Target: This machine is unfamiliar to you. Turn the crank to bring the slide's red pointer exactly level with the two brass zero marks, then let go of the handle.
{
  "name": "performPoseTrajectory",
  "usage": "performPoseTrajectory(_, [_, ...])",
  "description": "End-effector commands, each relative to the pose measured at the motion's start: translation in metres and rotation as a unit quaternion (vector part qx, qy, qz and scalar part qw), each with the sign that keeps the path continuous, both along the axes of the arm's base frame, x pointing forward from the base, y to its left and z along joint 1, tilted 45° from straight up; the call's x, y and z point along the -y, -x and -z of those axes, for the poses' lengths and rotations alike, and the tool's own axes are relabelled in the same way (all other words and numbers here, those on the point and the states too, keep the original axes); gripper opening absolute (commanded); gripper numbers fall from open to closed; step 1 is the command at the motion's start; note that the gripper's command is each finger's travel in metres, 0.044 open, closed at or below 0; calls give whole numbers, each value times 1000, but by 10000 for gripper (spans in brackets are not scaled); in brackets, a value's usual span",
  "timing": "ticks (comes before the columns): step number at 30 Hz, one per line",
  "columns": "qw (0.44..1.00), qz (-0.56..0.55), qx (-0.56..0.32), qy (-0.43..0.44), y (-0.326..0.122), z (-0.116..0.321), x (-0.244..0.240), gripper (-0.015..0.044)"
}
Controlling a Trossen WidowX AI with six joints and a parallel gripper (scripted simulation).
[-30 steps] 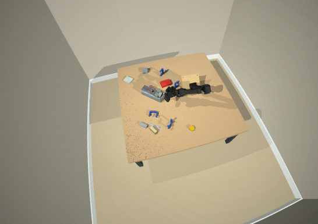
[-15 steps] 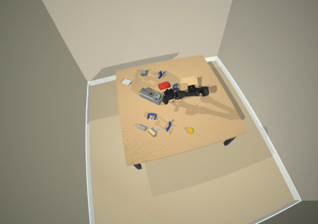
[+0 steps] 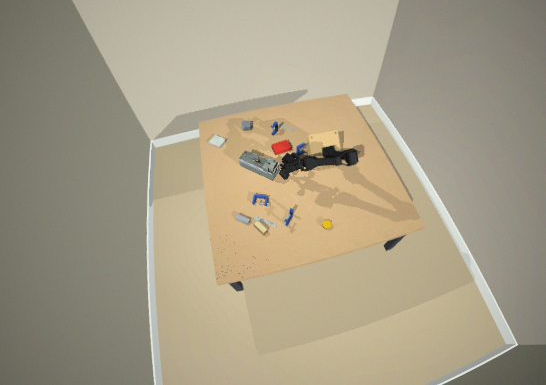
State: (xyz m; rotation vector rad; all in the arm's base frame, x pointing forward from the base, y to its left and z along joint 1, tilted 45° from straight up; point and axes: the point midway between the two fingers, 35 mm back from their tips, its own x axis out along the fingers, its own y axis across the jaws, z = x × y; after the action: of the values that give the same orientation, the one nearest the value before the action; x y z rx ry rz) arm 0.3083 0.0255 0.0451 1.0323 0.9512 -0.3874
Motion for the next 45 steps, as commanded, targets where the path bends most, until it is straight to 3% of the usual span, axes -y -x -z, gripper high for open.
performPoseTrajectory(1, [1000,-2,-8,-1,2,8,-4,0])
performPoseTrajectory(45, [1000,-2,-7,-3,-21,16,-47,0])
